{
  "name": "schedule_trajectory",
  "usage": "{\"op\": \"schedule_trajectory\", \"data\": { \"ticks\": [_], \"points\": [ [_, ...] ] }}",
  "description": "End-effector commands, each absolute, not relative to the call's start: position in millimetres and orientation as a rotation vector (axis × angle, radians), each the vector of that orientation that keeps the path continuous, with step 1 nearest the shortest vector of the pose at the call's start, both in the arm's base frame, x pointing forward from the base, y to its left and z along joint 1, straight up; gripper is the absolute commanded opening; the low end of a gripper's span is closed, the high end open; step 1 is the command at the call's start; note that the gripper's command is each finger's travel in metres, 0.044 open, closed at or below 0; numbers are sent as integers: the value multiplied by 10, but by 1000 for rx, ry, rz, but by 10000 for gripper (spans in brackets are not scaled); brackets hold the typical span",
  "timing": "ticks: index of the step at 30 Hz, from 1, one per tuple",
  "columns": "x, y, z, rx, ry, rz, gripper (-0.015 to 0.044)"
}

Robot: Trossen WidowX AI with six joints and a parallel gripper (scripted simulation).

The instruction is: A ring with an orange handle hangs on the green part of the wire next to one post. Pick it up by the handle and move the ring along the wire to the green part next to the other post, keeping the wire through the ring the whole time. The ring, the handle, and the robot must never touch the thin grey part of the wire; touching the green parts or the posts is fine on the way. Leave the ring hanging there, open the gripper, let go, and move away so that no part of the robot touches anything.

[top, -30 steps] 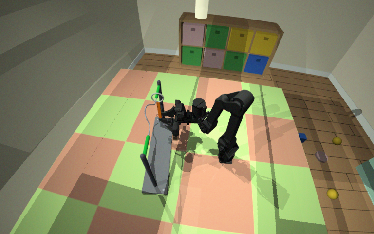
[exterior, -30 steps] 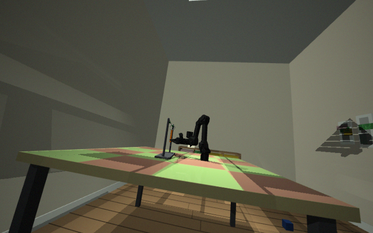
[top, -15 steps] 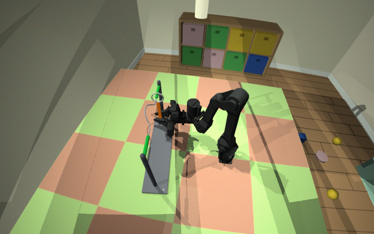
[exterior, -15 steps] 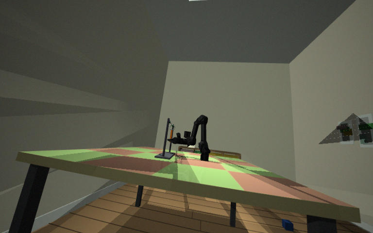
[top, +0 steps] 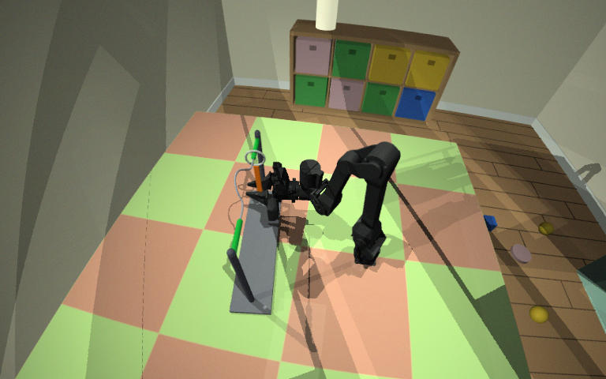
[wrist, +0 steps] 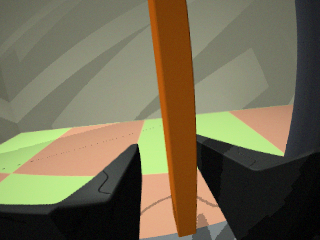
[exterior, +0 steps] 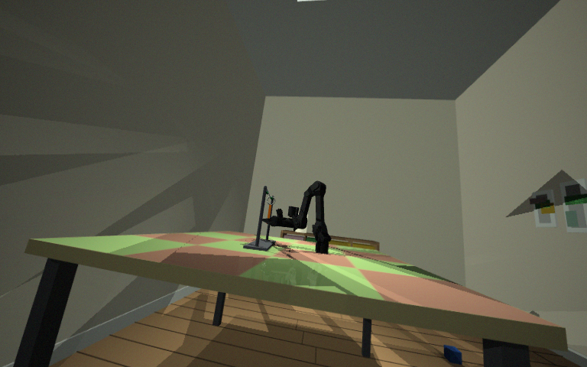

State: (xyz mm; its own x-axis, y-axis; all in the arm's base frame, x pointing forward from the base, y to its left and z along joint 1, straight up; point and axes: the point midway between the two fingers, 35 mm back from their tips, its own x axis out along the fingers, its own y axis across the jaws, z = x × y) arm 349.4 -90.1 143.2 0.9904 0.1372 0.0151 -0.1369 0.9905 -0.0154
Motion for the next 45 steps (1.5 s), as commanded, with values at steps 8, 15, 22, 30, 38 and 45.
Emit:
{"op": "schedule_trajectory", "data": {
  "ticks": [8,15,22,30,38,45],
  "points": [
    [3504,-913,1441,-12,-18,132,160],
    [3504,-913,1441,-12,-18,132,160],
    [3498,-903,1436,-15,-17,137,3],
    [3498,-903,1436,-15,-17,137,-150],
    [3498,-903,1445,-15,-17,137,-150],
    [3501,-904,1550,-13,-18,133,-150]
  ]
}}
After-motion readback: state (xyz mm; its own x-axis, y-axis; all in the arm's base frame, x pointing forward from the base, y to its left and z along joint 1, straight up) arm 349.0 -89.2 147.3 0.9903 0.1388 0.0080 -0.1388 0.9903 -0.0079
